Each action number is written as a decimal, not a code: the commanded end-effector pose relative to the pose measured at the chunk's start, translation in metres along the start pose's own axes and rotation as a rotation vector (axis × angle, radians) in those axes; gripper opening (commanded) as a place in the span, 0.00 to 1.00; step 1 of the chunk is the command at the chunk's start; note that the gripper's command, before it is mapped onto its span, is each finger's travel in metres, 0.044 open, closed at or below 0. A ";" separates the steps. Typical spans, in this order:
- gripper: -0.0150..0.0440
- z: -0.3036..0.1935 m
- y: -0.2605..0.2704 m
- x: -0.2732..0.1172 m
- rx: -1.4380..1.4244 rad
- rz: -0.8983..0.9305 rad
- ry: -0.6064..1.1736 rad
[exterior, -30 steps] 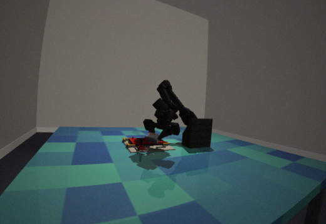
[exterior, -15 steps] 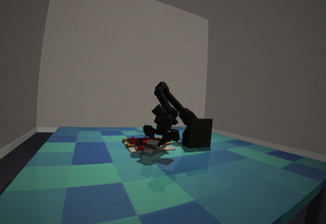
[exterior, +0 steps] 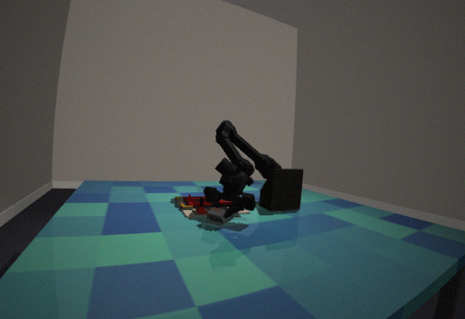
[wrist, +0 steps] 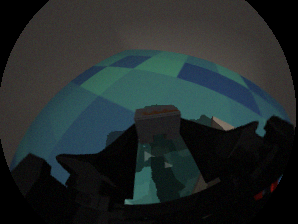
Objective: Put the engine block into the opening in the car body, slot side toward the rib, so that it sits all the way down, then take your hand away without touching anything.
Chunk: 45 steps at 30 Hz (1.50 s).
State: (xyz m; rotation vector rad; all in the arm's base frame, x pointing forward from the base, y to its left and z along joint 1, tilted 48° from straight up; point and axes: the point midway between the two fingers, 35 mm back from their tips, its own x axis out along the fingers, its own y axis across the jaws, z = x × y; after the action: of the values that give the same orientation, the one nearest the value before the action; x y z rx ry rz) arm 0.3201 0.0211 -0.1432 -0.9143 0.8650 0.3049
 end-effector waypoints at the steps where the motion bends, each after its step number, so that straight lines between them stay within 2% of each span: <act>1: 0.25 -0.008 0.001 0.005 -0.006 0.004 -0.003; 45: 0.25 -0.011 0.000 0.011 -0.006 0.004 -0.003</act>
State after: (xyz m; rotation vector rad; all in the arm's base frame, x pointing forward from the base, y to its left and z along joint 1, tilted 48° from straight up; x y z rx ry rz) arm 0.3220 0.0135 -0.1536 -0.9219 0.8527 0.3203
